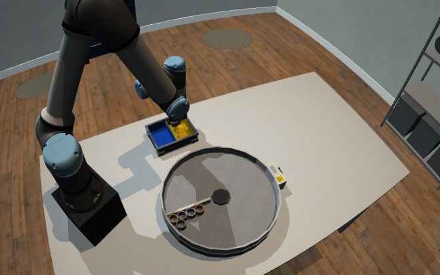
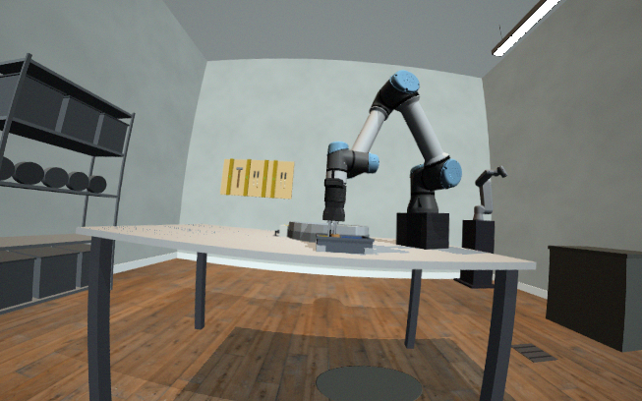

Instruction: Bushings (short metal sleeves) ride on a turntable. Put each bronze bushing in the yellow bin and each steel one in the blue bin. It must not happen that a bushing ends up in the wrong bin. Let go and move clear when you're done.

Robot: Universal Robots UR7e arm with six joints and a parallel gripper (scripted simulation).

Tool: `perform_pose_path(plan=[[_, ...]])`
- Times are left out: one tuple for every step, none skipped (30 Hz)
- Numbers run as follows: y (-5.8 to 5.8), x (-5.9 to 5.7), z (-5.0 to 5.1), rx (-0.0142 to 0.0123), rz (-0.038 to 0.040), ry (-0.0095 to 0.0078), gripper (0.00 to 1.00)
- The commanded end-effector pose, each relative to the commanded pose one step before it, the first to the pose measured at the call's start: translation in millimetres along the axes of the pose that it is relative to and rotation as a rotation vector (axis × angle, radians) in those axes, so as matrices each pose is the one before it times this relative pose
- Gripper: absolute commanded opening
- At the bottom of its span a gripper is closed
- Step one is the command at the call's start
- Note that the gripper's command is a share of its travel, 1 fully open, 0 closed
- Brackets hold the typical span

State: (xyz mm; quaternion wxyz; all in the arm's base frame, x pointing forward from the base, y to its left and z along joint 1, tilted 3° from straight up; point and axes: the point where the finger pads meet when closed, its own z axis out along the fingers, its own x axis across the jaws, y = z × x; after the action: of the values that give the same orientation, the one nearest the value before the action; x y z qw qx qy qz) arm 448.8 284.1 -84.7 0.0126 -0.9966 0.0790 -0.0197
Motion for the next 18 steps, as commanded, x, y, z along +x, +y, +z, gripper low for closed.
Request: perform_pose_path(plan=[[-0.26,0.48,-0.35,0.00077,-0.00002,0.00147,0.00],[0.01,-0.01,1.06,-0.00001,0.00000,-0.00003,0.00],[0.00,0.00,1.22,0.00000,0.00000,0.00000,0.00],[0.00,0.00,1.22,0.00000,0.00000,0.00000,0.00],[0.00,0.00,1.22,0.00000,0.00000,0.00000,0.00],[0.00,0.00,1.22,0.00000,0.00000,0.00000,0.00],[0.00,0.00,0.00,0.00000,0.00000,0.00000,0.00],[0.00,0.00,0.00,0.00000,0.00000,0.00000,0.00],[0.00,0.00,0.00,0.00000,0.00000,0.00000,0.00],[0.00,0.00,1.22,0.00000,0.00000,0.00000,0.00],[0.00,0.00,1.22,0.00000,0.00000,0.00000,0.00],[0.00,0.00,1.22,0.00000,0.00000,0.00000,0.00],[0.00,0.00,1.22,0.00000,0.00000,0.00000,0.00],[0.00,0.00,1.22,0.00000,0.00000,0.00000,0.00],[0.00,0.00,0.00,0.00000,0.00000,0.00000,0.00],[0.00,0.00,0.00,0.00000,0.00000,0.00000,0.00],[0.00,0.00,0.00,0.00000,0.00000,0.00000,0.00],[0.00,0.00,0.00,0.00000,0.00000,0.00000,0.00]])
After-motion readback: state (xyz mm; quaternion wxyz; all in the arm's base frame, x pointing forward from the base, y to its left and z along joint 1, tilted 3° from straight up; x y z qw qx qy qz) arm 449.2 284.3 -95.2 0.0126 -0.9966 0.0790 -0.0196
